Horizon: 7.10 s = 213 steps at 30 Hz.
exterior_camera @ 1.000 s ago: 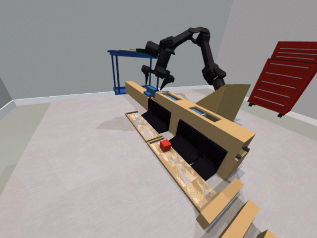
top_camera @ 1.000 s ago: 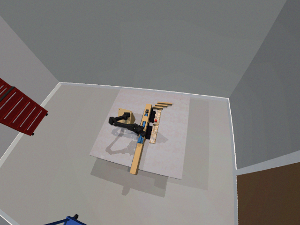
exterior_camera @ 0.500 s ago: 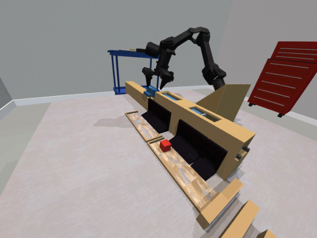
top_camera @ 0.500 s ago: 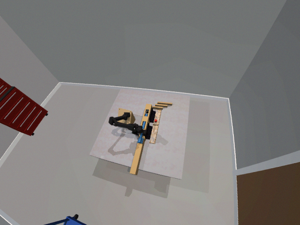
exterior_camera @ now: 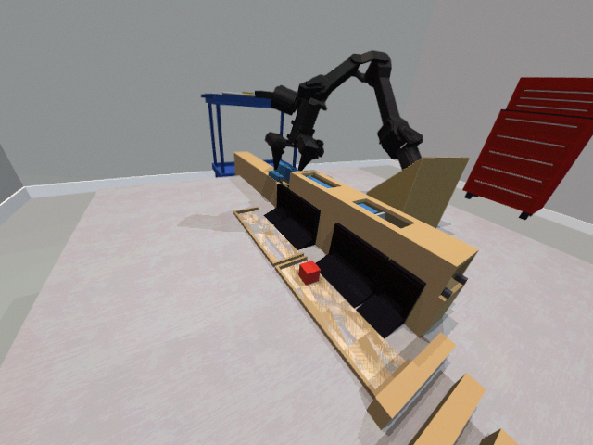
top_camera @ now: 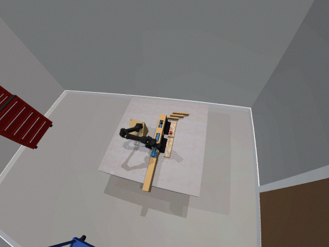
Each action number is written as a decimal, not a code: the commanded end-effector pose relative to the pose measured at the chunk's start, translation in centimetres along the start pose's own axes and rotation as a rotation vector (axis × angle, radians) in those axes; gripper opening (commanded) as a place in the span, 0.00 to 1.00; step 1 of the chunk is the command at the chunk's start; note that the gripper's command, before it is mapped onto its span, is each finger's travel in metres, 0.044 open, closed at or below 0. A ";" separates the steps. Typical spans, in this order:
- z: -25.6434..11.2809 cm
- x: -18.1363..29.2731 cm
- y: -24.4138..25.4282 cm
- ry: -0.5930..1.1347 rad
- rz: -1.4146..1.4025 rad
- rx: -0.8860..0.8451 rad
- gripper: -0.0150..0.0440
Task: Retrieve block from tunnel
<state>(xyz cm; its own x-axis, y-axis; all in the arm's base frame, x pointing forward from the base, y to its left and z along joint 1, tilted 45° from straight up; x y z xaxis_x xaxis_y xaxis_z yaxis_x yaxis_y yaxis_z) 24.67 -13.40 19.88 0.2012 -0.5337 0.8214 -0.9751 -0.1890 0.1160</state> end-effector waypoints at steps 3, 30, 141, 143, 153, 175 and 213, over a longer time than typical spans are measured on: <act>1.1 -0.4 0.2 -0.004 -0.009 -0.001 1.00; 1.6 -0.5 0.2 0.001 -0.001 -0.001 0.25; 1.1 -6.7 -0.8 -0.006 -0.010 -0.001 0.25; 1.1 -6.7 -0.8 -0.006 -0.010 -0.001 0.25; 0.9 -2.9 -0.5 0.072 0.082 -0.039 0.65; -1.3 0.1 -0.1 -0.005 -0.009 0.000 1.00; 1.5 -0.4 0.3 0.001 -0.001 -0.001 0.32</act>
<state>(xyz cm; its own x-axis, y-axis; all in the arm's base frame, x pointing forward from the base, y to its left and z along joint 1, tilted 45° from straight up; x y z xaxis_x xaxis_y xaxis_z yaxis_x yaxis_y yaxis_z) 24.41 -14.51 18.69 0.2109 -0.5313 0.8205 -0.9736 -0.1887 0.1280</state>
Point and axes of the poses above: the point midway between the two fingers, 35 mm back from their tips, its own z axis out along the fingers, its own y axis across the jaws, x = y × z, the point moved 10 cm from there along -z, back along the fingers, and after that the axes turned 11 degrees about -z, right-handed, at the moved point
